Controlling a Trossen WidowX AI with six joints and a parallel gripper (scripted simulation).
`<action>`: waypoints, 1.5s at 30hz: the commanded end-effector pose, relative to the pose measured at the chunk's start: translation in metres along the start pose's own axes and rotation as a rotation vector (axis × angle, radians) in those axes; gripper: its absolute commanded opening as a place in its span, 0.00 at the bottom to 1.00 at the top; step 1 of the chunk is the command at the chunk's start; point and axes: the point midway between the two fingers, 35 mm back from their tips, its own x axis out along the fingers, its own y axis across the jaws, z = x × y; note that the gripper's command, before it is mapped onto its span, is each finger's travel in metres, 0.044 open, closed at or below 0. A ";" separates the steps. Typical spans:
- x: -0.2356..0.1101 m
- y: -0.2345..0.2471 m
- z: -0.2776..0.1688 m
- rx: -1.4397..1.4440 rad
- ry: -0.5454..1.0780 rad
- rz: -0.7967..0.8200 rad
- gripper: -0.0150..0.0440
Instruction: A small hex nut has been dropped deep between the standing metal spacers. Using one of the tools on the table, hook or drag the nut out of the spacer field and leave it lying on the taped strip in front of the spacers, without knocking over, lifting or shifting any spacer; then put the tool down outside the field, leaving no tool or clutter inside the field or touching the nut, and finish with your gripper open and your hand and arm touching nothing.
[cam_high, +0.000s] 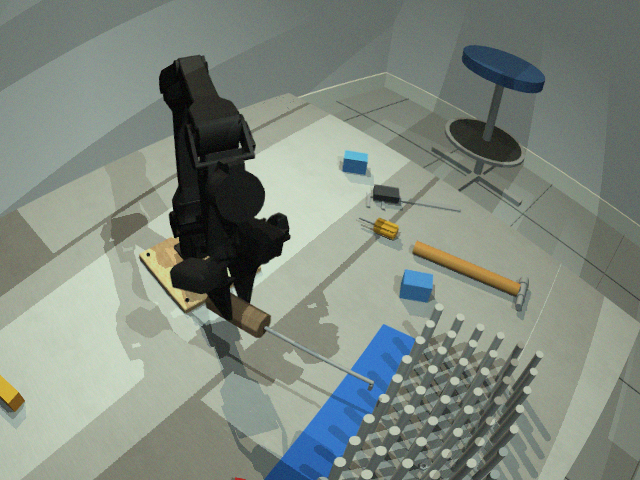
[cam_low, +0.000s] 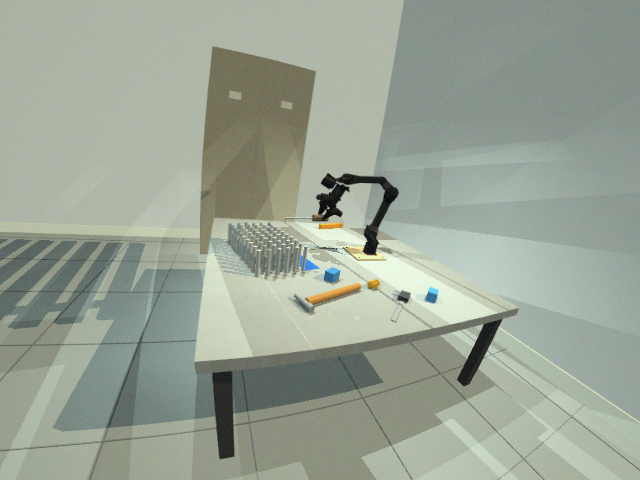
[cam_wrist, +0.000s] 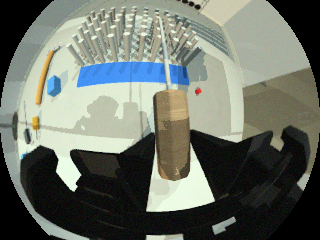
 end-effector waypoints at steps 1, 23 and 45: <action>0.017 0.002 -0.003 0.004 0.001 -0.005 0.25; 0.105 0.032 -0.040 0.005 0.000 -0.006 0.25; 0.119 0.038 -0.038 0.005 -0.001 -0.005 0.25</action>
